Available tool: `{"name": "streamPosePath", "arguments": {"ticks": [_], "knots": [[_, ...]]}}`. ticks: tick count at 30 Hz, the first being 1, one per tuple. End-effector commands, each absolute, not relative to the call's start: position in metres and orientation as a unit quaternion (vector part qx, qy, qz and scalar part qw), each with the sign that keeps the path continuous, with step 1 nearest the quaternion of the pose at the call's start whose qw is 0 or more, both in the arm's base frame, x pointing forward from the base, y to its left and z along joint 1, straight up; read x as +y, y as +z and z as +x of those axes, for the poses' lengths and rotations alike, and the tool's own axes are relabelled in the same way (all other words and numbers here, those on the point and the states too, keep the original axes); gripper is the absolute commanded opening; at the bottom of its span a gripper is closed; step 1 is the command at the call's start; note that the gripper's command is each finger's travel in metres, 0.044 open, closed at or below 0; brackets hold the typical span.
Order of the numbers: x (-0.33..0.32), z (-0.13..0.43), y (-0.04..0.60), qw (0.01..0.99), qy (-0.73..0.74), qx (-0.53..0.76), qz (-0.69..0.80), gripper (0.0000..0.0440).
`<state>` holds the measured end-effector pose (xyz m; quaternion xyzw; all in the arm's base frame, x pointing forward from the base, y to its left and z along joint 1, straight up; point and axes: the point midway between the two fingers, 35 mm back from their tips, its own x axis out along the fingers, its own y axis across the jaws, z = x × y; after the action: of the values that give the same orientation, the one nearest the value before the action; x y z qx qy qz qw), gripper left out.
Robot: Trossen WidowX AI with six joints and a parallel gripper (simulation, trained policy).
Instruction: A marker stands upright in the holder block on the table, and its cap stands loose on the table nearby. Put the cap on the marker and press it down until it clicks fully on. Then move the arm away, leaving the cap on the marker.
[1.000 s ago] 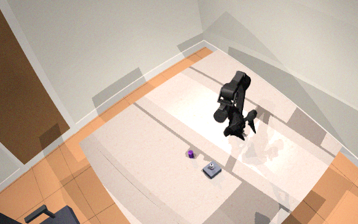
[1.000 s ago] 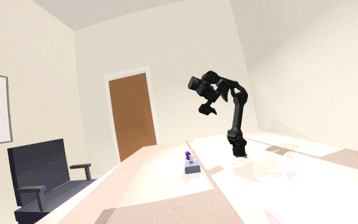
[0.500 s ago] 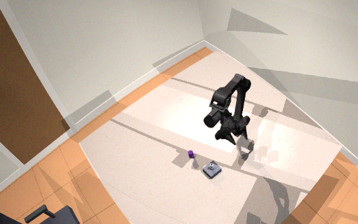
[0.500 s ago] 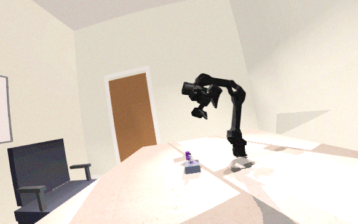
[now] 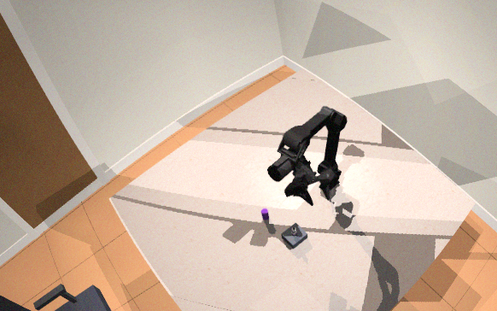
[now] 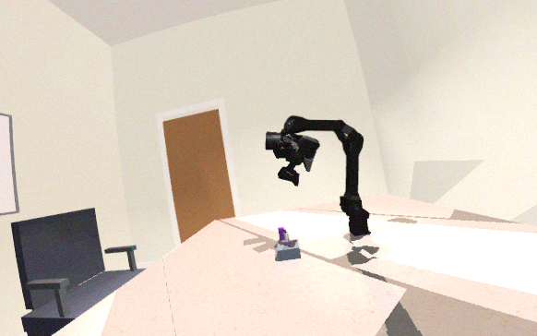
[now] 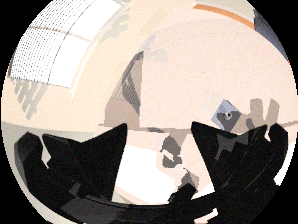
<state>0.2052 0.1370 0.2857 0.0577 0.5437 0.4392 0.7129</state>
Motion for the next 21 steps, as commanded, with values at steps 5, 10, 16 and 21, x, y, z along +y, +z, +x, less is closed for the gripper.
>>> {"name": "streamPosePath", "arguments": {"ticks": [5, 10, 16, 21], "knots": [[0.119, 0.225, 0.279, 0.723, 0.416, 0.549, 0.05, 0.0328], [0.108, 0.237, 0.273, 0.729, 0.402, 0.552, 0.046, 0.0328], [0.093, 0.25, 0.266, 0.734, 0.385, 0.557, 0.041, 0.0327], [0.081, 0.26, 0.26, 0.738, 0.372, 0.563, 0.036, 0.0327]]}}
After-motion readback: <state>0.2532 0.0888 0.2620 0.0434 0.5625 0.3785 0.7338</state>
